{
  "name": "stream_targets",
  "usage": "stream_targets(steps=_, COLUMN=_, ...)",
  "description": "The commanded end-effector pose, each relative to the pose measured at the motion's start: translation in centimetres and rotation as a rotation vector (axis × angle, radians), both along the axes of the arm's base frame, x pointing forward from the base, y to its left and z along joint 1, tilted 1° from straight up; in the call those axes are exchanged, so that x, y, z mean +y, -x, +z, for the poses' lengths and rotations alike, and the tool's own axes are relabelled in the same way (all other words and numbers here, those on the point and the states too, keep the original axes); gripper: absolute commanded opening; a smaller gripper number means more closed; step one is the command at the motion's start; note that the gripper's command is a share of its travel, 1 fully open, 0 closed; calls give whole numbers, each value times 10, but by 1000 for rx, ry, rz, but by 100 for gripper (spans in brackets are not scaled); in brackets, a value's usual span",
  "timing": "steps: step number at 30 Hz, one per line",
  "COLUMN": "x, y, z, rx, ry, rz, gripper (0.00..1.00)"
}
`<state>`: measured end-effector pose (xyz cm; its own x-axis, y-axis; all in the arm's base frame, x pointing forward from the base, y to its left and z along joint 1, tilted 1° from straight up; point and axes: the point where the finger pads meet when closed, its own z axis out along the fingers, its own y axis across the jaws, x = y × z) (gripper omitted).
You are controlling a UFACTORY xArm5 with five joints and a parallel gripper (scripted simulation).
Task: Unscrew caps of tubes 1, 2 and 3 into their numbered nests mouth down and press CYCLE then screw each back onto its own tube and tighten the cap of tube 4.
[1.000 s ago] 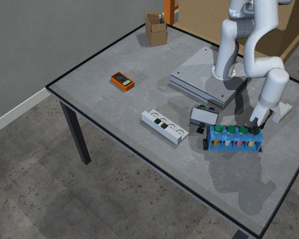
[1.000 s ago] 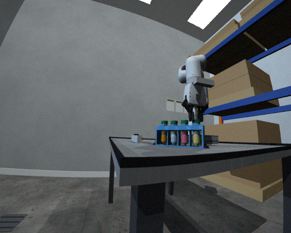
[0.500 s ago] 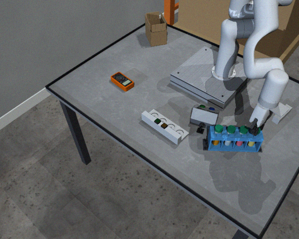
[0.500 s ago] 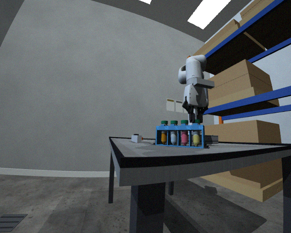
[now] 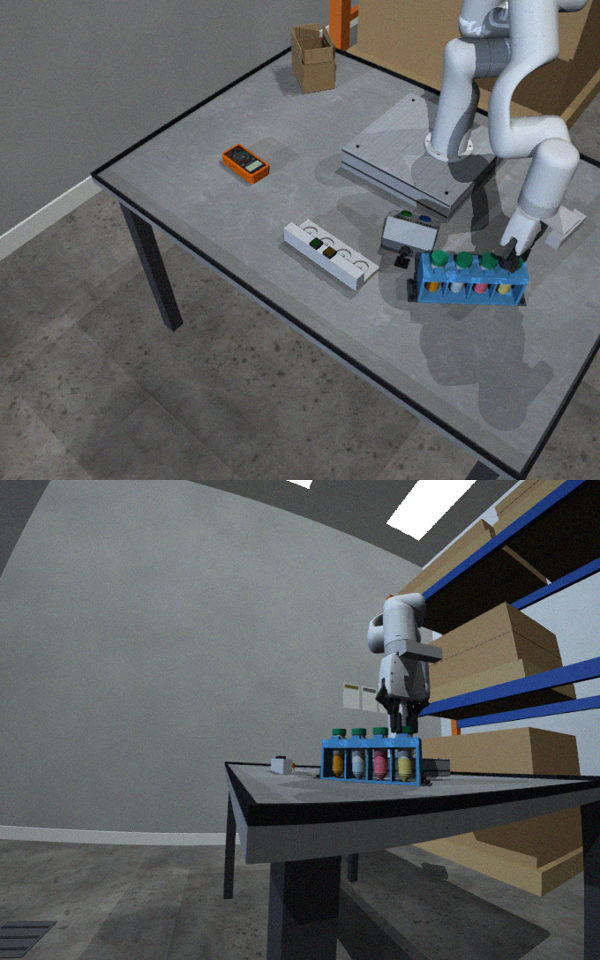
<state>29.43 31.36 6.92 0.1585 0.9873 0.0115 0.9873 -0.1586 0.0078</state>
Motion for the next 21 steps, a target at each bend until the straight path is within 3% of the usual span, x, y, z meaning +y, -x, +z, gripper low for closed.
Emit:
stream_targets(steps=1, x=1, y=-1, z=1, rx=3, ry=-8, rz=147, gripper=0)
stream_targets(steps=21, x=1, y=-1, z=2, rx=-10, ry=-1, rz=946, gripper=0)
